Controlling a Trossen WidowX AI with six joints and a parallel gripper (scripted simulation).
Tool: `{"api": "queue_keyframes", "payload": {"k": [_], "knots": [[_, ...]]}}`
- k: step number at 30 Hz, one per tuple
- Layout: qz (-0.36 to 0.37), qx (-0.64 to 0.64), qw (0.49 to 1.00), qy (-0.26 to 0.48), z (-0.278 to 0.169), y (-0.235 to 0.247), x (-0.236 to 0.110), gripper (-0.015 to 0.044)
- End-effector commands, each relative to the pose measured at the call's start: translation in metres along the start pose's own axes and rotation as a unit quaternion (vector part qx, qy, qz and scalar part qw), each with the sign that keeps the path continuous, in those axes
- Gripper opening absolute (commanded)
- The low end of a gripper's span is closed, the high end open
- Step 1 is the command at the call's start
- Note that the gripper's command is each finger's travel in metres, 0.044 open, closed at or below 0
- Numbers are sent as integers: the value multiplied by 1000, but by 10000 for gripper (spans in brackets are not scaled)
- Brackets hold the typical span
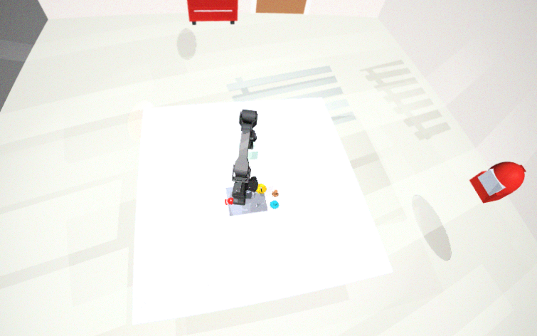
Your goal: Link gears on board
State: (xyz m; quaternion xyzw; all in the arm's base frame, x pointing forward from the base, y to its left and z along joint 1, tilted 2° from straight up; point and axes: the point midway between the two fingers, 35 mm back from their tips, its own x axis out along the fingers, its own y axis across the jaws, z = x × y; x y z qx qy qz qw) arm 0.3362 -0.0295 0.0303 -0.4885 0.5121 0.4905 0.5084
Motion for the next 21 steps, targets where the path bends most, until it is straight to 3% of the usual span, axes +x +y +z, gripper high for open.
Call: {"api": "queue_keyframes", "payload": {"k": [1, 10, 21], "knots": [[2, -27, 1000, 2, -1, 1, 6, 0], [2, -44, 999, 2, -1, 1, 20, 0], [2, 28, 1000, 3, -1, 1, 36, 0]]}}
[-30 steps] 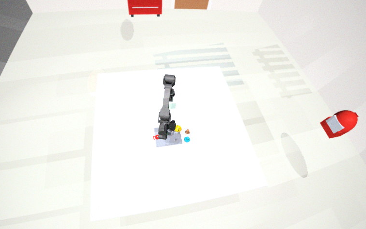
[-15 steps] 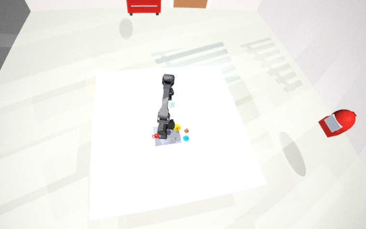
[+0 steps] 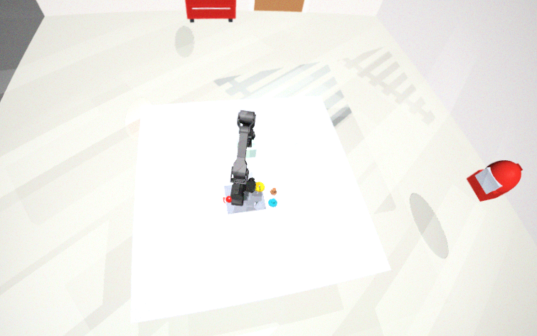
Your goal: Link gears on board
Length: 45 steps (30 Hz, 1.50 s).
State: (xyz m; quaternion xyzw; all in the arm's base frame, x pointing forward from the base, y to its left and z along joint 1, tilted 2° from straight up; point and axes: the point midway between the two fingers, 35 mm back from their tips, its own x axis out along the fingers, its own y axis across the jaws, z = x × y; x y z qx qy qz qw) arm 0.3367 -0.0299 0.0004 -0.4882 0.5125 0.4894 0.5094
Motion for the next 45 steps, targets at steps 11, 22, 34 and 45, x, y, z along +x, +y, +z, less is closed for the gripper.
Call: {"api": "queue_keyframes", "payload": {"k": [11, 22, 34, 45], "knots": [[3, 92, 996, 3, -1, 2, 10, 0], [3, 8, 1000, 2, 0, 2, 13, 0], [3, -59, 998, 2, -1, 2, 16, 0], [3, -3, 1000, 2, 0, 2, 14, 140]]}}
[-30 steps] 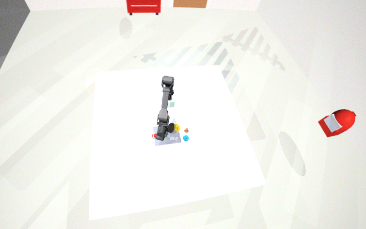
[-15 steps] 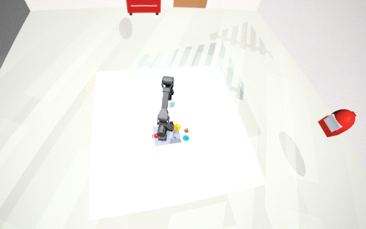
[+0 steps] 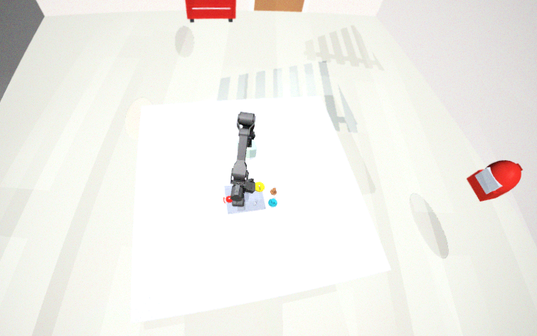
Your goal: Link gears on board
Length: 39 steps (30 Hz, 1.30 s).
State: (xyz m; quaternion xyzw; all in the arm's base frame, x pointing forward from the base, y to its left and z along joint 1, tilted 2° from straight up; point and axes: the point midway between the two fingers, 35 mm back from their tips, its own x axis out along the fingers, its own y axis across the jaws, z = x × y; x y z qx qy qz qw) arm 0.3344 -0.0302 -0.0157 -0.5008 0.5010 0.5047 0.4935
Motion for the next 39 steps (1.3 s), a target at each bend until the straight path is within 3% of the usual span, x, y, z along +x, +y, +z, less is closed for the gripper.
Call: {"api": "queue_keyframes", "payload": {"k": [1, 8, 12, 18, 24, 39], "knots": [[-1, 33, 999, 1, 0, 0, -3, 140], [-1, 44, 999, 1, 1, 0, -44, 140], [-1, 46, 999, 1, 1, 0, -49, 140], [-2, 182, 983, -1, 50, 1, -42, 298], [-1, 368, 930, -4, 114, 12, -42, 440], [6, 626, 780, -5, 199, 49, -41, 440]]}}
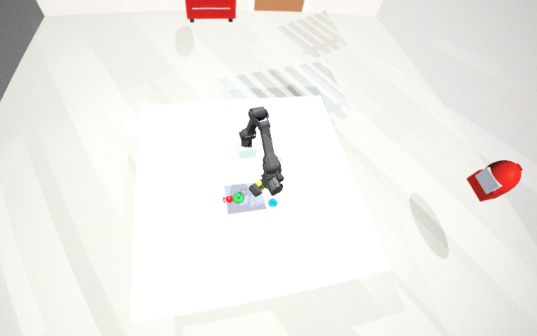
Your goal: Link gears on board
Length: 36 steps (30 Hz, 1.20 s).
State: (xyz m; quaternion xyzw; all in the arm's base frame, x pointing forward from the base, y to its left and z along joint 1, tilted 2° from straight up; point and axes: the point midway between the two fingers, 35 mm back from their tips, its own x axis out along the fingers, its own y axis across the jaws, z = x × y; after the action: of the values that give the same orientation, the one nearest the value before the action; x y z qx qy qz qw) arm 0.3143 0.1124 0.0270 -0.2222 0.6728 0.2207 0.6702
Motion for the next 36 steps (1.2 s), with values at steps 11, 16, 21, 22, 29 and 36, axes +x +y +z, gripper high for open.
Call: {"api": "queue_keyframes", "payload": {"k": [11, 16, 21, 22, 29, 36], "knots": [[9, 212, 977, 2, 9, 66, 2, 440], [9, 212, 977, 2, 9, 66, 2, 440], [9, 212, 977, 2, 9, 66, 17, 440], [9, 212, 977, 2, 9, 66, 23, 440], [9, 212, 977, 2, 9, 66, 27, 440], [10, 212, 977, 2, 10, 67, 38, 440]]}}
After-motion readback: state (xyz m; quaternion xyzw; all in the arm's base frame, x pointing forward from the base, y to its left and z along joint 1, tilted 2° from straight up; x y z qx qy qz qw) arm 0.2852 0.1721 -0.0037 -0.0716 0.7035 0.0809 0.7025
